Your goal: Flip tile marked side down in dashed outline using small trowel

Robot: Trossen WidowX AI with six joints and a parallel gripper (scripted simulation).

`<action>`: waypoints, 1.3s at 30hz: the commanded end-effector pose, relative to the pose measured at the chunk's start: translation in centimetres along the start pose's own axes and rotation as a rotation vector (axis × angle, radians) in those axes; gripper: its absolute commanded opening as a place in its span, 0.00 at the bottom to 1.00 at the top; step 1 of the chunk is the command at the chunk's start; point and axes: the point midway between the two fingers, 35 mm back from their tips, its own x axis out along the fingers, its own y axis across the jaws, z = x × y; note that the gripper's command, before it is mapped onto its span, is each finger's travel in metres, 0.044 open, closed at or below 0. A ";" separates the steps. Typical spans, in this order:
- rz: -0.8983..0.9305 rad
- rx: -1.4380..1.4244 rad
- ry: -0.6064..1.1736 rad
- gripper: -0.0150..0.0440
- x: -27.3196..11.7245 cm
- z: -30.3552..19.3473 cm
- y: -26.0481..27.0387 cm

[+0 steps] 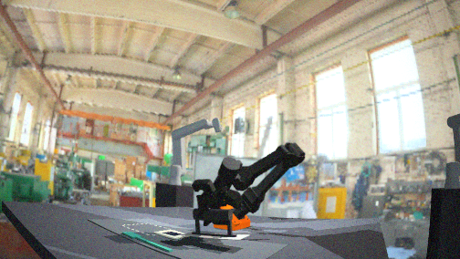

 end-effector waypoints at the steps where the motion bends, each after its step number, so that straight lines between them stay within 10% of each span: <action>1: -0.013 0.005 0.009 0.25 0.3 -0.3 0.3; 39: -0.013 0.004 0.009 0.25 1.0 -4.3 1.5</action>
